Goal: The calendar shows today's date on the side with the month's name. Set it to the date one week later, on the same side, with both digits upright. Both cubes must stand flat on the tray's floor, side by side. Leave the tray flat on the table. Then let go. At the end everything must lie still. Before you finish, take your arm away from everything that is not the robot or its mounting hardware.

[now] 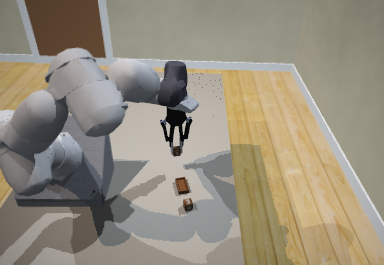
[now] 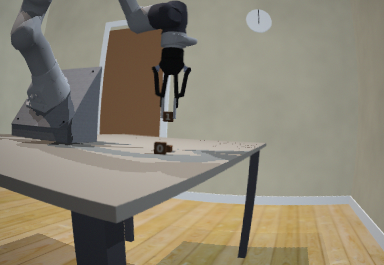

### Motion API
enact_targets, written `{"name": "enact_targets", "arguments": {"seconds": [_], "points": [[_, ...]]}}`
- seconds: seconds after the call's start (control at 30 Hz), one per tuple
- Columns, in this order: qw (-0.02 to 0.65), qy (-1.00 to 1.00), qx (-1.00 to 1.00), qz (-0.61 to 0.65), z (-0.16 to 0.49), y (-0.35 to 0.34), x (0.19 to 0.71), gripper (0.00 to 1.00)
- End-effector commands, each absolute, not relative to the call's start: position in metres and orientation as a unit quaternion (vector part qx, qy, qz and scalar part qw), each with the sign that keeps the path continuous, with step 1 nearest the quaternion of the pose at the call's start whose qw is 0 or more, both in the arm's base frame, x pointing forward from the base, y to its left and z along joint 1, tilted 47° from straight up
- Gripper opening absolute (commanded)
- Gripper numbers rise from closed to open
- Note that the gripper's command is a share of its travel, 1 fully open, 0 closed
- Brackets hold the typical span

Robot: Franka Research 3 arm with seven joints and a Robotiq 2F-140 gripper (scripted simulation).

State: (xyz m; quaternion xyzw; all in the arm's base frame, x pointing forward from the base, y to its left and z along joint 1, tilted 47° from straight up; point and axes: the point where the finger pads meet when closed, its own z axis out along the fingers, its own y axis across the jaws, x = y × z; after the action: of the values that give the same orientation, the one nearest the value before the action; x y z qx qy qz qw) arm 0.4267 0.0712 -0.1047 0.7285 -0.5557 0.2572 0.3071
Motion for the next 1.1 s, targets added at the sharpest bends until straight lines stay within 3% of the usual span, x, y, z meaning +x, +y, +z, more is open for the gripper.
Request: {"name": "enact_targets", "arguments": {"seconds": [0.0,1.07], "points": [[0.308,-0.551,0.732,0.255,-0.115,0.060,0.428,0.17],[0.308,-0.551,0.732,0.255,-0.162,0.010,0.431,0.17]]}}
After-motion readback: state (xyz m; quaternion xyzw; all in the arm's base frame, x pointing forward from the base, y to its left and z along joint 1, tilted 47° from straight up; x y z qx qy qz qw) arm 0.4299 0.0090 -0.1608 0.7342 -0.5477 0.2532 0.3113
